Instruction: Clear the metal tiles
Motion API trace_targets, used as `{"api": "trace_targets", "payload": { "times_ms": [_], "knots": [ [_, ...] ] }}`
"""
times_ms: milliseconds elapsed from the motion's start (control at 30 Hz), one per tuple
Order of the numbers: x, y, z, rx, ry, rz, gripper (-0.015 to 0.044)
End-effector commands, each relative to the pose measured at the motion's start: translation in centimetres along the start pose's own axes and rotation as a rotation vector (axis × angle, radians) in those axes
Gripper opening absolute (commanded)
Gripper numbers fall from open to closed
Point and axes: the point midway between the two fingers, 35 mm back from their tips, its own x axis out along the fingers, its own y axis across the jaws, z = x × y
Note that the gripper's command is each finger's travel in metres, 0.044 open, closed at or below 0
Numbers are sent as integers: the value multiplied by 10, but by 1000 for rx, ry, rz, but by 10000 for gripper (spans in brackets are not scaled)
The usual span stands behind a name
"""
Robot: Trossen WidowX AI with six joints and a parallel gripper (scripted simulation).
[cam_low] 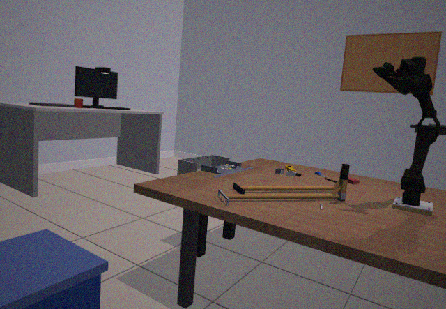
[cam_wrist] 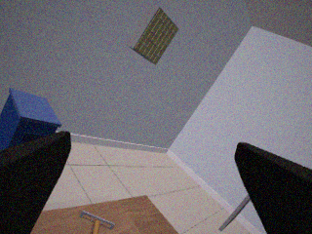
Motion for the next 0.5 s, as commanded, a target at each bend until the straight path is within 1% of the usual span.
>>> {"api": "trace_targets", "payload": {
  "times_ms": [0,467],
  "knots": [
    [2,4,15,-28,-38,4,440],
    [0,18,56,-86,-151,18,440]
  ]
}}
